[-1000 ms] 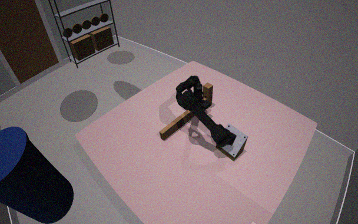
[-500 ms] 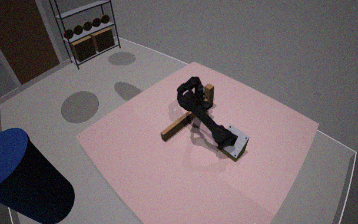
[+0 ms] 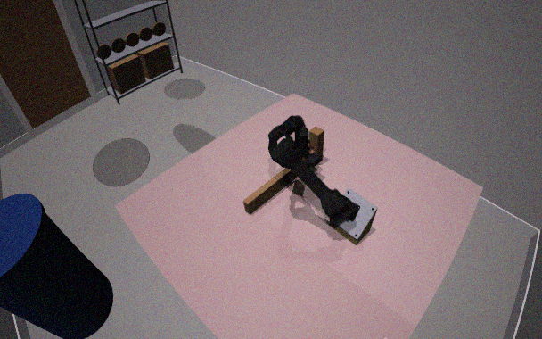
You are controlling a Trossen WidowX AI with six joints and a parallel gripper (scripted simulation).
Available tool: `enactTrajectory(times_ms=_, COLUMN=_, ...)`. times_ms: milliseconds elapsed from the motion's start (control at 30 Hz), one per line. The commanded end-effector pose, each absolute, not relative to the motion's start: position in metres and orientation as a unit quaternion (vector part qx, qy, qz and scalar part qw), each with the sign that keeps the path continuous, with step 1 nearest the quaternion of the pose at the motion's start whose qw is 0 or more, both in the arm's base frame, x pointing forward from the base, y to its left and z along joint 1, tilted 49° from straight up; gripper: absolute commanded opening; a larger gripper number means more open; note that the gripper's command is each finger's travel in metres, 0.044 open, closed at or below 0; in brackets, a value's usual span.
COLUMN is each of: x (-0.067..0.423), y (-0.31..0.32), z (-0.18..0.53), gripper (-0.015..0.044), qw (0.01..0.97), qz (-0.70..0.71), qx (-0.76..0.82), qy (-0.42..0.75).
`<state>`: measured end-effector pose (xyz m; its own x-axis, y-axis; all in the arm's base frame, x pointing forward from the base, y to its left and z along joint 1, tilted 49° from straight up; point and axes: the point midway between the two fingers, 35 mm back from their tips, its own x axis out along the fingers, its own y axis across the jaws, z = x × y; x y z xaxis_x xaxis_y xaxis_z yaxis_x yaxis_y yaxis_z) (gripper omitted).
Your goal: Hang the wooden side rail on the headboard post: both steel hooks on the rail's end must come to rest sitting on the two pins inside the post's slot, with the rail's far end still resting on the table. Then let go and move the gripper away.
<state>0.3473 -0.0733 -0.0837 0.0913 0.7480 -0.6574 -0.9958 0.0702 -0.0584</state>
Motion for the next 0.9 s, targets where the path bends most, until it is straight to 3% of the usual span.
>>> enactTrajectory(times_ms=0, x=0.347, y=-0.089, z=-0.071, gripper=0.044, qw=0.691, qz=0.629, qx=-0.264, qy=0.24)
enactTrajectory(times_ms=867, x=0.346, y=-0.084, z=-0.037, gripper=0.044, qw=0.691, qz=0.627, qx=-0.269, qy=0.24)
